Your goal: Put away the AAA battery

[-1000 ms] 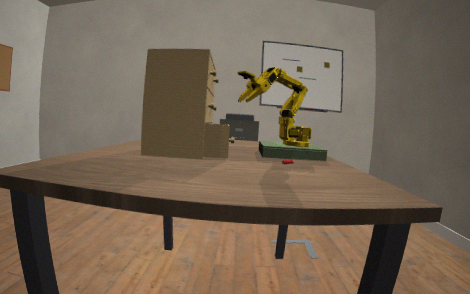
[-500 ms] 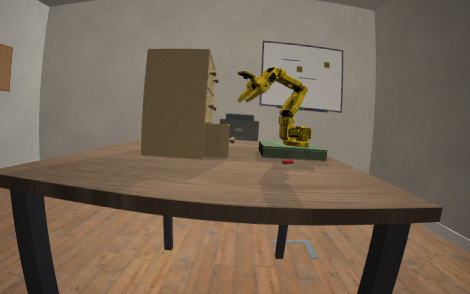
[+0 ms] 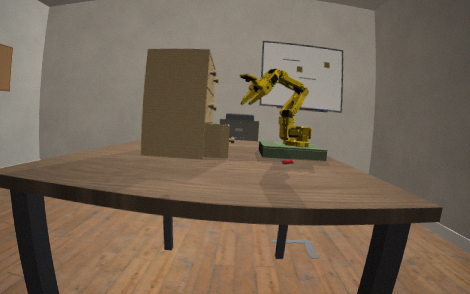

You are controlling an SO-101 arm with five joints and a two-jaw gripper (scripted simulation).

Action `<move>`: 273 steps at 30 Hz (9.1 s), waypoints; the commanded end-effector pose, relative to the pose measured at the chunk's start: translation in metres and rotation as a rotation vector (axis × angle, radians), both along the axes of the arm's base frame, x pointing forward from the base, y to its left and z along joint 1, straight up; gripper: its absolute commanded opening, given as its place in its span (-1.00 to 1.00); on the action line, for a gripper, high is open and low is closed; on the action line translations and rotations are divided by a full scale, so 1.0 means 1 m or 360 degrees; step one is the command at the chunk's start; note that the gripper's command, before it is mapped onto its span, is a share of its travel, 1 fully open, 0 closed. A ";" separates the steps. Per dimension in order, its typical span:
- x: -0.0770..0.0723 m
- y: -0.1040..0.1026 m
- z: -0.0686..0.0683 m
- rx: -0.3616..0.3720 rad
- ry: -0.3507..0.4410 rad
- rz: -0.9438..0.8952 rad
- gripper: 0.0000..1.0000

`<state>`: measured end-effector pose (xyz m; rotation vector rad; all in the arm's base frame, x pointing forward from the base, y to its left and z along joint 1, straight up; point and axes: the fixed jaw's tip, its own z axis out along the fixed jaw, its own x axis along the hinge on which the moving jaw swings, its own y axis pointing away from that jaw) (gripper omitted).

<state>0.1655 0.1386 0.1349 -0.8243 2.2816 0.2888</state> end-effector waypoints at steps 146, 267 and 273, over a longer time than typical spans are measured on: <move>-0.018 0.026 -0.051 0.0489 -0.0443 0.0180 -0.57; 0.038 0.022 -0.119 0.0515 -0.0580 -0.0071 -0.57; 0.038 0.022 -0.119 0.0514 -0.0580 -0.0072 -0.57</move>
